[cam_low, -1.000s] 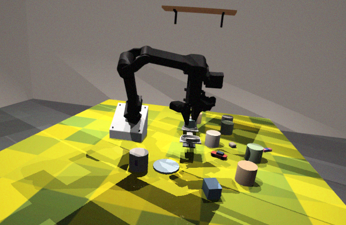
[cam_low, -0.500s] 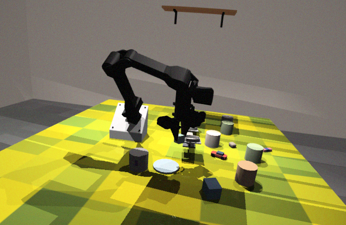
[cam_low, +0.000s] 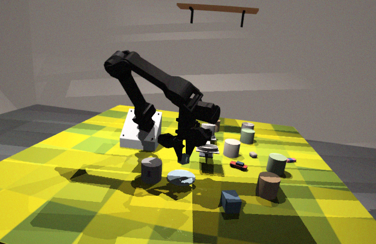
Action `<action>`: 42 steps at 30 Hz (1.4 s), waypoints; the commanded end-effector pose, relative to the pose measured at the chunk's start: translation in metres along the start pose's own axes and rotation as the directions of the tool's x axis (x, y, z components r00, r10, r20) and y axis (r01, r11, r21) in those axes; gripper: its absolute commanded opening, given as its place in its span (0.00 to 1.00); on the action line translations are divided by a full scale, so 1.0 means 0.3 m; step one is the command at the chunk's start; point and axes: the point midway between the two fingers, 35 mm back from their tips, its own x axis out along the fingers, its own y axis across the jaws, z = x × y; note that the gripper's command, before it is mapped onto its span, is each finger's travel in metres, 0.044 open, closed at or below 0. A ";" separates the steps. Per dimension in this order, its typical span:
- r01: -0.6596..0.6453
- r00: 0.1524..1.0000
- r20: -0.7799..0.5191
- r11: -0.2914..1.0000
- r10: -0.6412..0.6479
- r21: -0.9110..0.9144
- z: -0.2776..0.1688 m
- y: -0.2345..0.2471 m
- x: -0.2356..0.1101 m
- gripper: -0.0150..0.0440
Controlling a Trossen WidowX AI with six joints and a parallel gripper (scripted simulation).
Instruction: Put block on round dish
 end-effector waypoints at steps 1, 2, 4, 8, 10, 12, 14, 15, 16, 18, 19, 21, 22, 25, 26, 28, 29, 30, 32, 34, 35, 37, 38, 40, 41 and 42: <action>-0.002 1.000 -0.005 1.000 0.001 -0.009 -0.011 -0.003 0.037 0.25; -0.001 1.000 -0.005 1.000 0.001 -0.009 -0.010 -0.003 0.052 0.25; -0.001 1.000 -0.005 1.000 0.001 -0.009 -0.011 -0.004 0.089 0.25; 0.000 1.000 -0.003 1.000 0.000 -0.010 -0.013 -0.006 0.136 0.25; 0.000 1.000 -0.003 1.000 0.000 -0.010 -0.013 -0.006 0.136 0.25; 0.000 1.000 -0.003 1.000 0.000 -0.010 -0.013 -0.006 0.136 0.25; 0.000 1.000 -0.003 1.000 0.000 -0.010 -0.013 -0.006 0.138 0.25; 0.000 1.000 -0.003 1.000 0.000 -0.010 -0.013 -0.006 0.141 0.25; 0.000 1.000 -0.003 1.000 0.000 -0.010 -0.012 -0.006 0.144 0.25; 0.000 1.000 -0.003 1.000 -0.001 -0.010 -0.012 -0.006 0.152 0.25; 0.001 1.000 -0.003 1.000 -0.001 -0.010 -0.012 -0.006 0.158 0.25; 0.001 1.000 -0.003 1.000 -0.001 -0.010 -0.012 -0.006 0.169 0.25; 0.001 1.000 -0.003 1.000 -0.001 -0.010 -0.012 -0.006 0.174 0.25; 0.001 1.000 -0.003 1.000 -0.001 -0.010 -0.013 -0.006 0.190 0.25; 0.001 1.000 -0.003 1.000 -0.001 -0.010 -0.013 -0.006 0.196 0.25; 0.001 1.000 -0.003 1.000 -0.001 -0.010 -0.013 -0.006 0.203 0.25; 0.001 1.000 -0.003 1.000 -0.001 -0.010 -0.013 -0.007 0.204 0.25; 0.004 1.000 0.009 1.000 -0.004 0.002 0.000 -0.012 0.181 0.30; 0.004 1.000 0.009 1.000 -0.004 0.002 0.000 -0.012 0.181 0.39; 0.004 1.000 0.009 1.000 -0.004 0.002 0.000 -0.012 0.181 0.48; 0.004 1.000 0.009 1.000 -0.004 0.002 0.000 -0.012 0.181 0.52; 0.004 1.000 0.009 1.000 -0.004 0.002 0.000 -0.012 0.181 0.61; 0.004 1.000 0.009 1.000 -0.004 0.002 0.000 -0.012 0.181 0.65; 0.004 1.000 0.009 1.000 -0.004 0.002 0.000 -0.012 0.181 0.74; 0.004 1.000 0.009 1.000 -0.004 0.002 0.000 -0.012 0.181 0.79; 0.004 1.000 0.009 1.000 -0.004 0.002 0.000 -0.012 0.181 0.83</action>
